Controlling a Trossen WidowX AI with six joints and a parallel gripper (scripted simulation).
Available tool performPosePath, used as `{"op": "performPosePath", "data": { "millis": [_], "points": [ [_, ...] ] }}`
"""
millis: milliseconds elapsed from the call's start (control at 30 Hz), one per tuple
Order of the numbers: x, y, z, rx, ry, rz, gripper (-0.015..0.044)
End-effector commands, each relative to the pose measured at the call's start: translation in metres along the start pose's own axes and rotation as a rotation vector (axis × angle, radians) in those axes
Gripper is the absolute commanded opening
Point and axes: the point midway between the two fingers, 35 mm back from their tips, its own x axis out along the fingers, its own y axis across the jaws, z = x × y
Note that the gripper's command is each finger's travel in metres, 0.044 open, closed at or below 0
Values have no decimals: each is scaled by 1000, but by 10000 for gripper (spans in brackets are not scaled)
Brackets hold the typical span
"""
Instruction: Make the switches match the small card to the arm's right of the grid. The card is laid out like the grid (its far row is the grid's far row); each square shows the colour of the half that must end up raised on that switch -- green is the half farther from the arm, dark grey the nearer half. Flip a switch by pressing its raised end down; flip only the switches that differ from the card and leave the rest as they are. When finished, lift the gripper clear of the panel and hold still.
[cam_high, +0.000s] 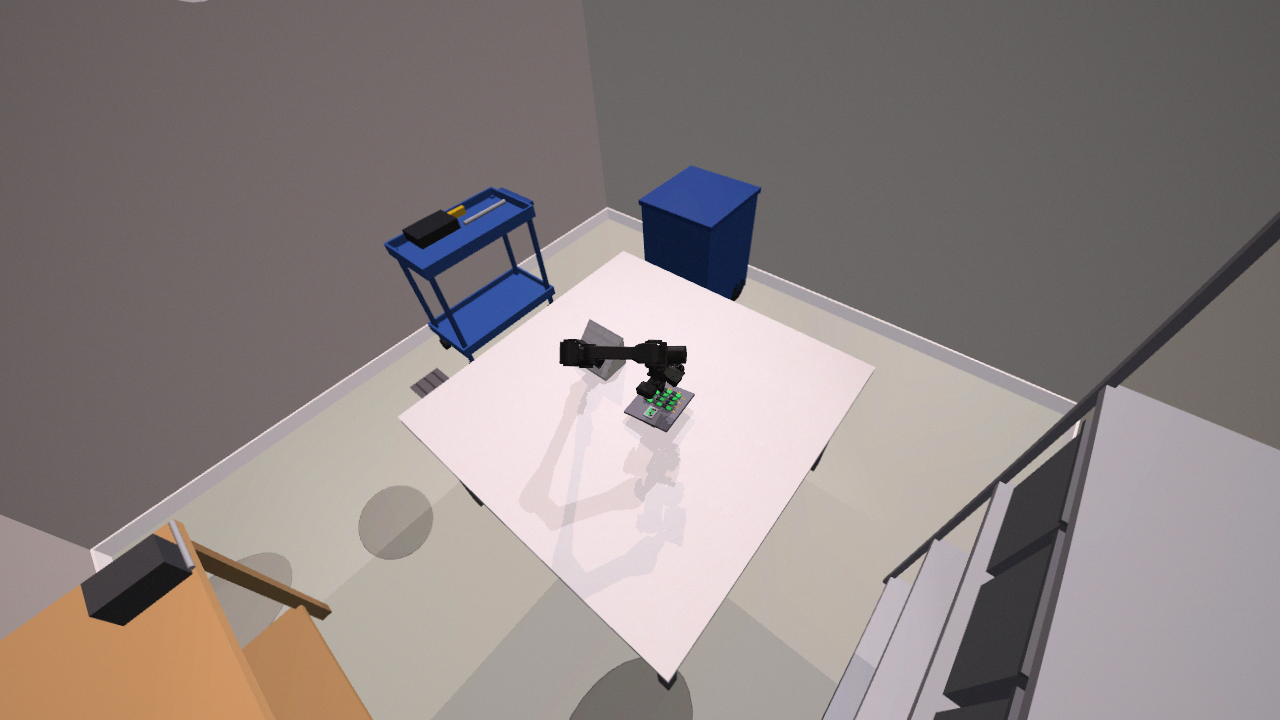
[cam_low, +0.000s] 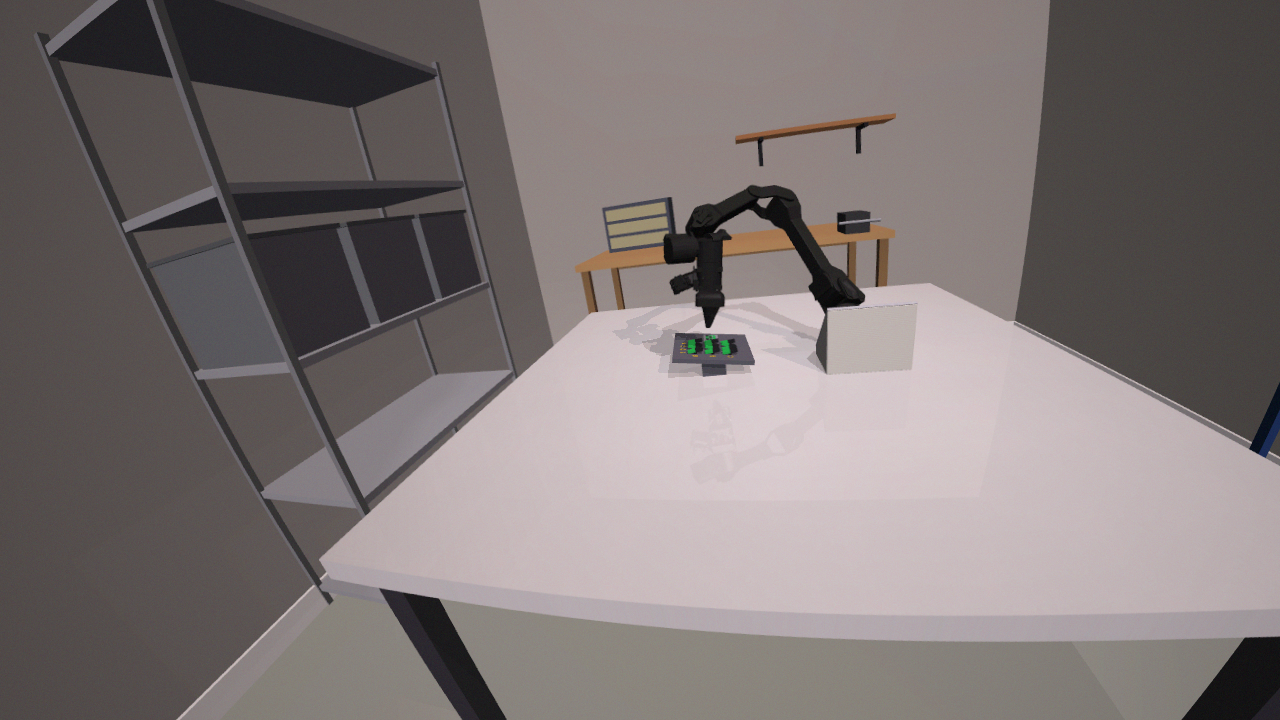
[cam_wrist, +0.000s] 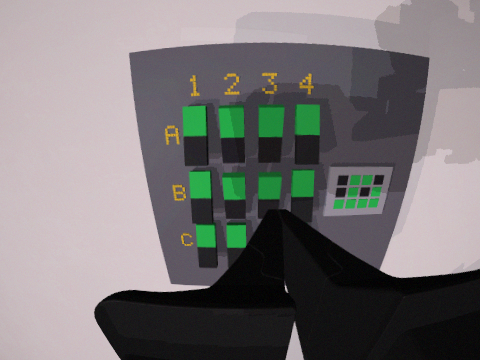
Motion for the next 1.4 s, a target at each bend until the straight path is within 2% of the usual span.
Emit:
{"op": "performPosePath", "data": {
  "millis": [0, 633, 1367],
  "points": [
    [12, -1, -1, -11, 11, -7, 0],
    [35, -1, -1, -11, 11, -8, 0],
    [36, -1, -1, -11, 11, -8, 0]
  ]
}}
